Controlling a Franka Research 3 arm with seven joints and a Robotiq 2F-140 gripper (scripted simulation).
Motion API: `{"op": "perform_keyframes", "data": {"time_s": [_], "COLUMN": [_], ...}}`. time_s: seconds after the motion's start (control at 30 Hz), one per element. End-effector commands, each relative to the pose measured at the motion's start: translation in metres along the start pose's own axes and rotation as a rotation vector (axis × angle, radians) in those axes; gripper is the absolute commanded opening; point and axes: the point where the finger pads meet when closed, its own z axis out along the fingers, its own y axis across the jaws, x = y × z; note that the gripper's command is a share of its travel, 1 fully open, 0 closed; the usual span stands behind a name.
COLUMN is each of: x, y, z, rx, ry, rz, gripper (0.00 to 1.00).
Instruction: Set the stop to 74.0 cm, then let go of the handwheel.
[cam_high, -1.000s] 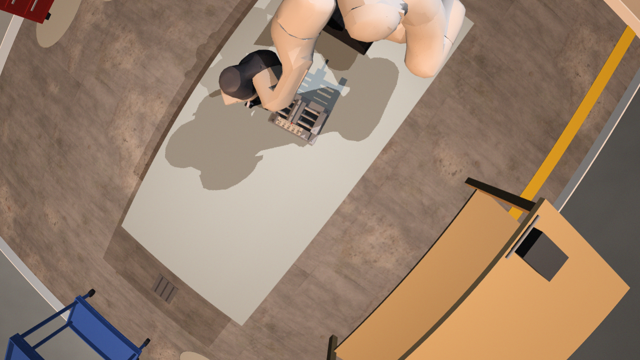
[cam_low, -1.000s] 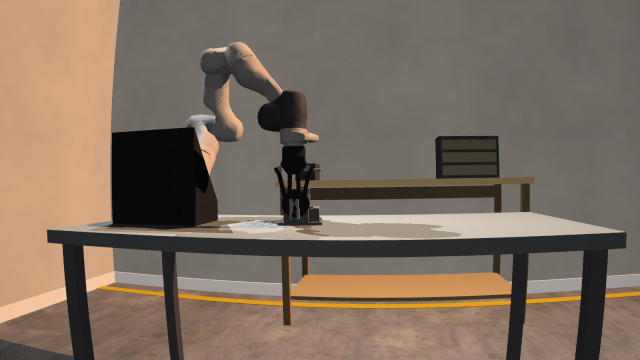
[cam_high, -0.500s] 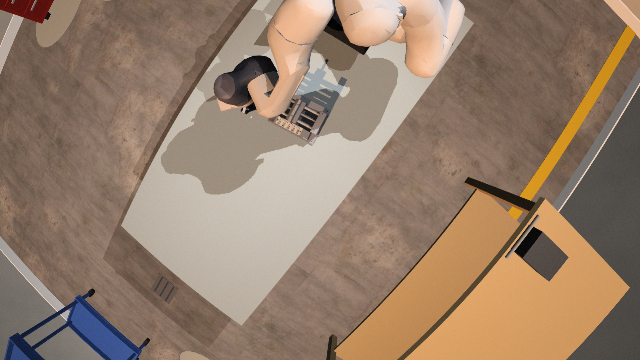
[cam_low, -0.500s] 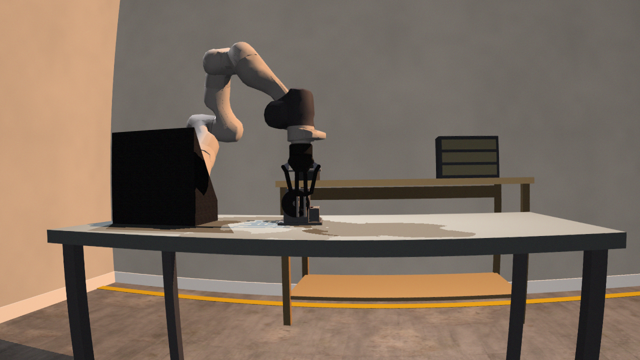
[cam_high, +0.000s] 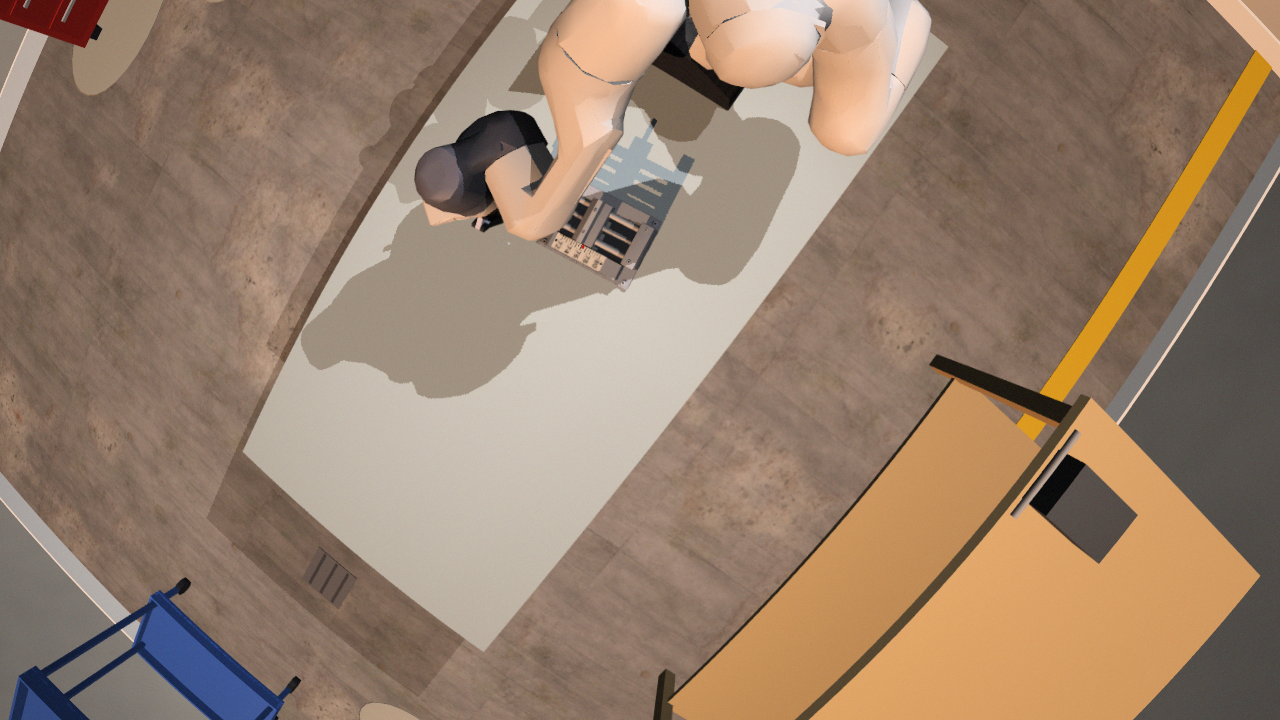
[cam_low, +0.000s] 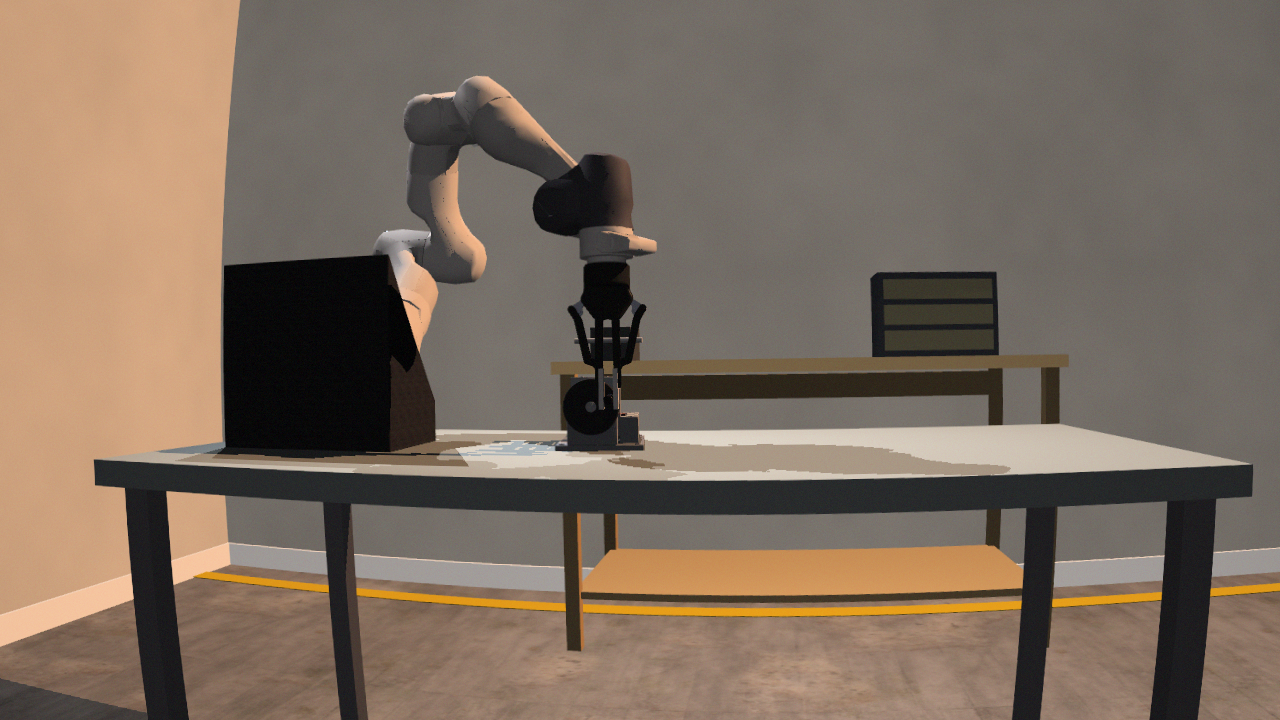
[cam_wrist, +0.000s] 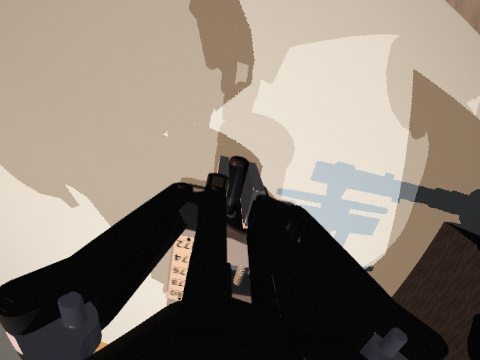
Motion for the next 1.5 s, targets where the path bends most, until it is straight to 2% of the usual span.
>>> {"op": "perform_keyframes", "data": {"time_s": [0.0, 0.33, 0.73, 1.07, 1.47], "x": [0.0, 0.0, 0.0, 0.0, 0.0], "y": [0.006, 0.025, 0.044, 0.059, 0.062], "z": [-0.008, -0.019, -0.016, -0.005, 0.028], "rx": [-0.004, -0.004, -0.004, -0.004, -0.004], "ry": [-0.004, -0.004, -0.004, -0.004, -0.004], "rz": [0.0, 0.0, 0.0, 0.0, 0.0], "gripper": [0.04, 0.04, 0.04, 0.04, 0.04]}}
